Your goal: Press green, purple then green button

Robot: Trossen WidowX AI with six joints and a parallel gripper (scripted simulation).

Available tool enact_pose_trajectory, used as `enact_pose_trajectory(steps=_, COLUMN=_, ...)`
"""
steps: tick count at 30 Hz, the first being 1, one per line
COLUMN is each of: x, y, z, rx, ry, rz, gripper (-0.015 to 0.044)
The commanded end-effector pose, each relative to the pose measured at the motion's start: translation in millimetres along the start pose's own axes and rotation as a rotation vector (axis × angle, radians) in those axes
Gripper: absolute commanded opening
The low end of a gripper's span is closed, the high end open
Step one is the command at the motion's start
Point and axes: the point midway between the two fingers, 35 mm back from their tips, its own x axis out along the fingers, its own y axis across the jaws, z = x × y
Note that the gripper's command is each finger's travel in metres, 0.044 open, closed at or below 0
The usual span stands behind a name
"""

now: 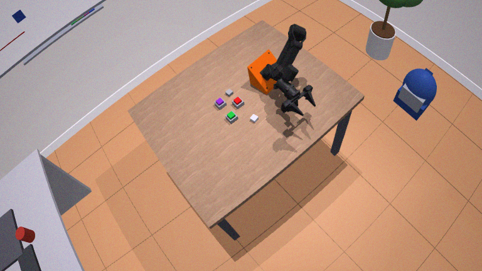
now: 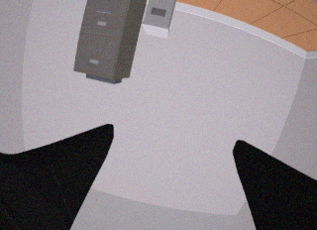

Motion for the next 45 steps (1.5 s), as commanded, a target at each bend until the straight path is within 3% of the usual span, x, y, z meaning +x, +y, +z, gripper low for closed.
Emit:
enact_pose_trajectory(steps=1, x=1, y=4, z=2, rx=0.018, ry=-0.011, rz=0.011, gripper=0.04)
enact_pose_trajectory(steps=6, x=11, y=96, z=43, rx=0.519, ry=-0.221, rz=0.366, gripper=0.04)
enact_pose_trajectory(steps=10, x=1, y=135, z=60, rx=0.747, ry=-0.261, rz=0.55, gripper=0.04)
enact_pose_trajectory(steps=17, x=-31, y=193, z=86, rx=1.14, ry=-0.249, rz=0.894, gripper=0.04)
enact_pose_trajectory(steps=24, x=-78, y=236, z=106, rx=1.533, ry=-0.122, rz=1.261, gripper=0.04)
enact_pose_trajectory(steps=35, x=-167, y=268, z=120, rx=2.12, ry=0.359, rz=1.852, gripper=0.04)
enact_pose_trajectory(steps=40, x=-206, y=268, z=120, rx=2.351, ry=0.72, rz=2.106, gripper=0.04)
enact_pose_trajectory(steps=45, x=-241, y=261, z=114, rx=2.532, ry=1.196, rz=2.332, gripper=0.04)
